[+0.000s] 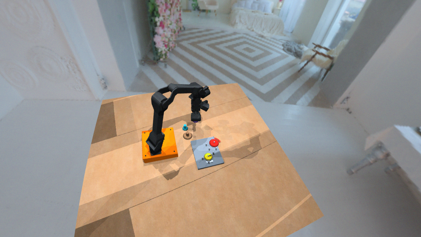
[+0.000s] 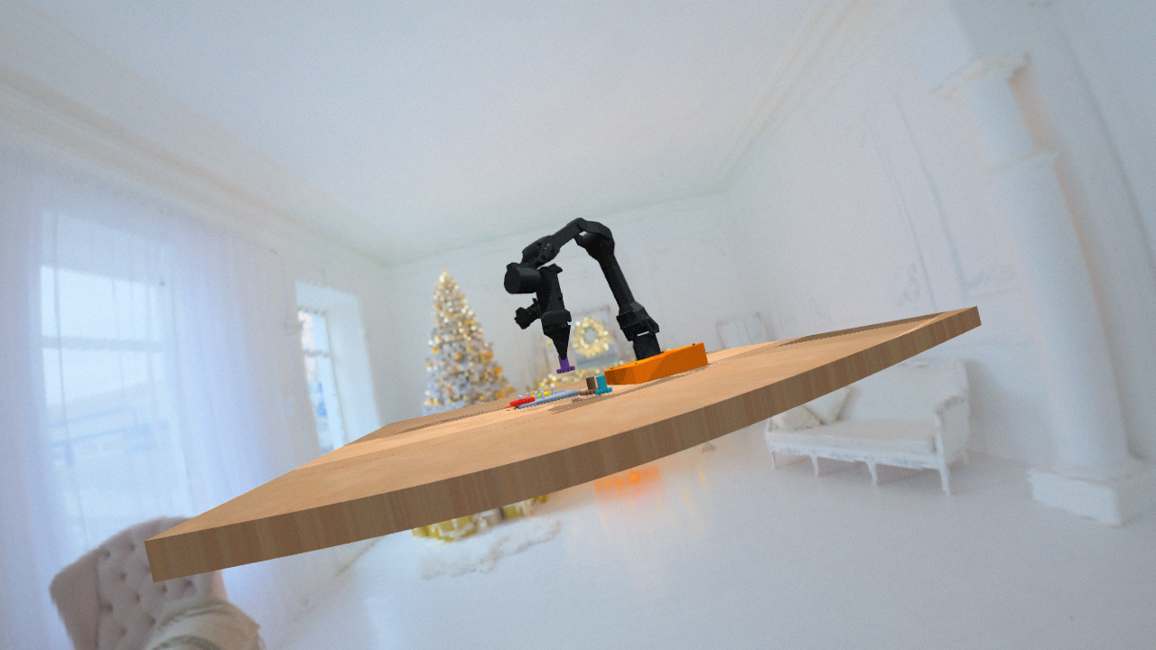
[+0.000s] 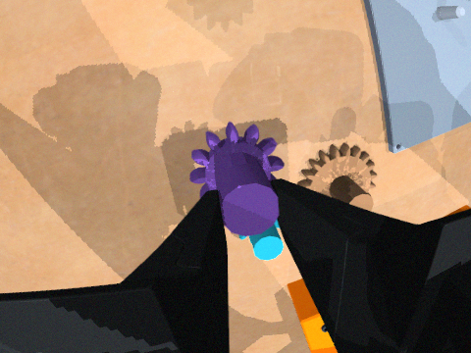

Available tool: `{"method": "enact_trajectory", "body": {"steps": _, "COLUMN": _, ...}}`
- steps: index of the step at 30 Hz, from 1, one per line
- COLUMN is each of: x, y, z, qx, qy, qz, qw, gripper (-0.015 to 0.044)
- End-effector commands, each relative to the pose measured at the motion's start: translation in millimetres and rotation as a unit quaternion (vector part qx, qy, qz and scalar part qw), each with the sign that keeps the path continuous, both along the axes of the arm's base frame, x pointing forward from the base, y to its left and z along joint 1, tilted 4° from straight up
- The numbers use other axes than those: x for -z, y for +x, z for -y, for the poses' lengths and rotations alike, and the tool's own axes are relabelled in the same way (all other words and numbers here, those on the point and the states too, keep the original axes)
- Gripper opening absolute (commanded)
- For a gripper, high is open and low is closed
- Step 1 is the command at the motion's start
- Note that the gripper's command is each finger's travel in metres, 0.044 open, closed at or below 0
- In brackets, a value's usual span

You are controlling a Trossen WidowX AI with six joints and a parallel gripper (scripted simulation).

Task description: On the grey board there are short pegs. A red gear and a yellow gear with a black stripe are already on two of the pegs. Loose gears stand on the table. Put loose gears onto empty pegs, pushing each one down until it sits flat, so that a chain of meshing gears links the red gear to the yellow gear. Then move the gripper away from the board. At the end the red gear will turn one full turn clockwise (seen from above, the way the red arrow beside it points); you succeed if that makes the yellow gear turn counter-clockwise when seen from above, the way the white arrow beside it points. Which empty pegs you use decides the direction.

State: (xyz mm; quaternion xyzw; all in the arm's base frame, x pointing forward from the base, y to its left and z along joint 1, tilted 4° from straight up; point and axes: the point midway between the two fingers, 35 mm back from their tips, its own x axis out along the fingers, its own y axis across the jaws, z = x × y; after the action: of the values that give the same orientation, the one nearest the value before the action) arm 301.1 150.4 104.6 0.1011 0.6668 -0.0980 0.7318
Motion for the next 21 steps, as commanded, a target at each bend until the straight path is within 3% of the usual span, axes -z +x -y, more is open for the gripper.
{"method": "enact_trajectory", "body": {"steps": 1, "x": -11.6, "y": -0.3, "z": 0.7, "qx": -0.001, "qy": -0.002, "qz": 0.003, "qw": 1.000, "gripper": 0.0000}}
{"method": "enact_trajectory", "body": {"steps": 21, "x": -63.9, "y": -12.4, "z": 5.5, "qx": 0.002, "qy": -0.001, "qz": 0.001, "qw": 1.000, "gripper": 0.0000}}
